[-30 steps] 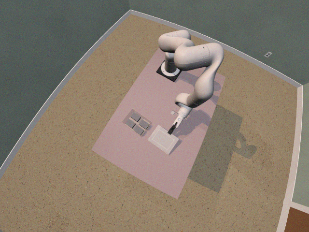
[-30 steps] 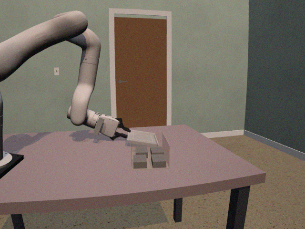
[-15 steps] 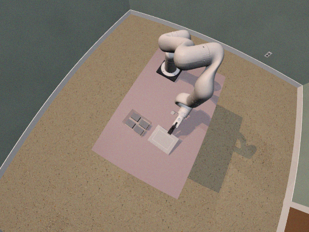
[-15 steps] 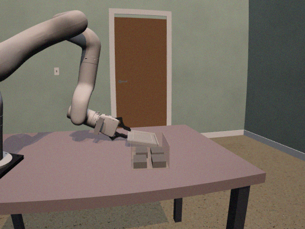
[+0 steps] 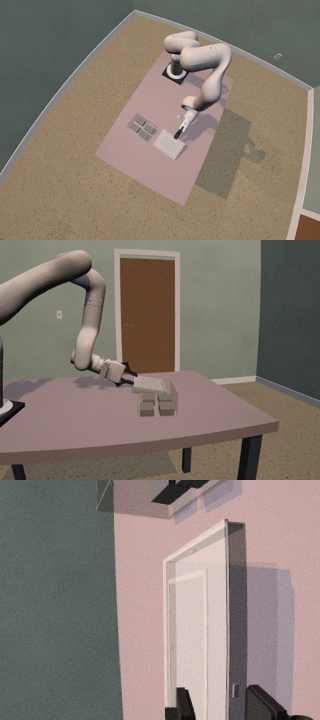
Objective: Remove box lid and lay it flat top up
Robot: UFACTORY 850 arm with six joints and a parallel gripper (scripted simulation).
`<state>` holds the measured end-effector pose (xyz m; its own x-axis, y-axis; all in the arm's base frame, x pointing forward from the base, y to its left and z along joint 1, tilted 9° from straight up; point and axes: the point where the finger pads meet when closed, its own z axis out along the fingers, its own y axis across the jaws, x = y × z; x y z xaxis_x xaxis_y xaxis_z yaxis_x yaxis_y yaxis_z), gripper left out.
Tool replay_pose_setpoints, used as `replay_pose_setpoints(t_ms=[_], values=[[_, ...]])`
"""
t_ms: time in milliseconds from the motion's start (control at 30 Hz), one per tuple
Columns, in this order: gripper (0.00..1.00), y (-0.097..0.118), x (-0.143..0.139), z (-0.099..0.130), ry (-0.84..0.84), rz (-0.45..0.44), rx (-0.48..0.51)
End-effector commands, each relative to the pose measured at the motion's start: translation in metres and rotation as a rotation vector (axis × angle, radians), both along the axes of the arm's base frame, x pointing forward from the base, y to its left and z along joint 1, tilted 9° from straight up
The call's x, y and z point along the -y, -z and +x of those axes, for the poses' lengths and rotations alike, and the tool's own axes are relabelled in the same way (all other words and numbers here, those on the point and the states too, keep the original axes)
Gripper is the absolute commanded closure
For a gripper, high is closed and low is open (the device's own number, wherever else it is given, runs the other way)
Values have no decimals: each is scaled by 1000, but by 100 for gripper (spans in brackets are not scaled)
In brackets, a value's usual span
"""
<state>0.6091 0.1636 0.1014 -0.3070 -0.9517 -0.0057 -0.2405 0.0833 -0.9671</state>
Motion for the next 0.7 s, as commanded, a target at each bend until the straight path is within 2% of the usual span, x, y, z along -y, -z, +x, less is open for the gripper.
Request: replay_pose_setpoints(t_ms=[0,667], values=[[56,-1,0,1,0,1,2],[52,-5,0,1,0,1,2]])
